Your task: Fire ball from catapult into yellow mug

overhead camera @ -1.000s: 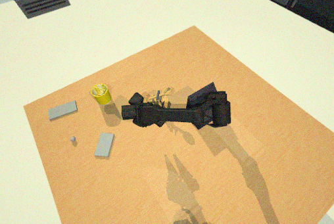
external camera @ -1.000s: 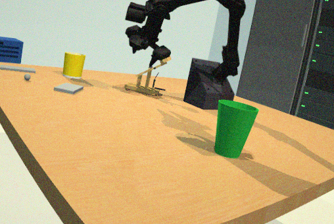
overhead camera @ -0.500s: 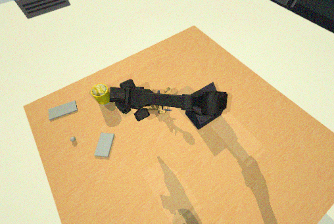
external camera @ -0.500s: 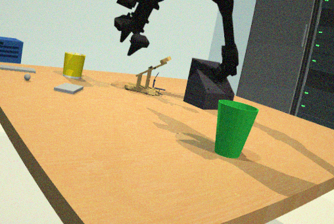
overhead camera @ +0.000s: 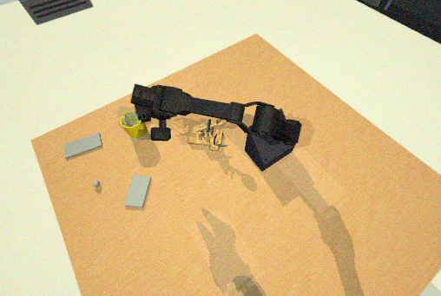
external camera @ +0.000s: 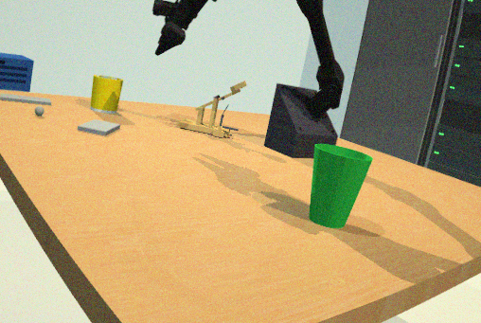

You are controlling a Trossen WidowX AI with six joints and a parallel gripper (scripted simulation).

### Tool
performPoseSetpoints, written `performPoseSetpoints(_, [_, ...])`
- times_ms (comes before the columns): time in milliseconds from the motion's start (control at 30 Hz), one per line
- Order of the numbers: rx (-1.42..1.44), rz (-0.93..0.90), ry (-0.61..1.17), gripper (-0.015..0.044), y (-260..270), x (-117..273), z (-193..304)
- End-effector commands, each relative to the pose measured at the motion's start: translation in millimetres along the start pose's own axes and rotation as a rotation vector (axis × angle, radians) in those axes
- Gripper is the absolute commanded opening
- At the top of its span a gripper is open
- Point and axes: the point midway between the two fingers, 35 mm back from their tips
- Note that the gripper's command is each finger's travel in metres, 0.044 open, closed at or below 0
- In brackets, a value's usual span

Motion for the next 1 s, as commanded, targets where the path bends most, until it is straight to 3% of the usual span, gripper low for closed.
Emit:
performPoseSetpoints(0, [-0.134,-0.013,-0.069,0.0440,-27,-1,-11])
performPoseSetpoints(467, [-0.515,-0.061,-0.286,0.0440,-113,11,-34])
performPoseSetpoints(967, [-0.531,-0.064,-0.295,0.0440,-117,11,-35])
Point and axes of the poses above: the point midway between the two fingers, 35 mm back from their tips, its own x axis back along the fingers, its own y axis across the jaws, z = x × y, and after that the axes turned 14 degrees about x, right-handed
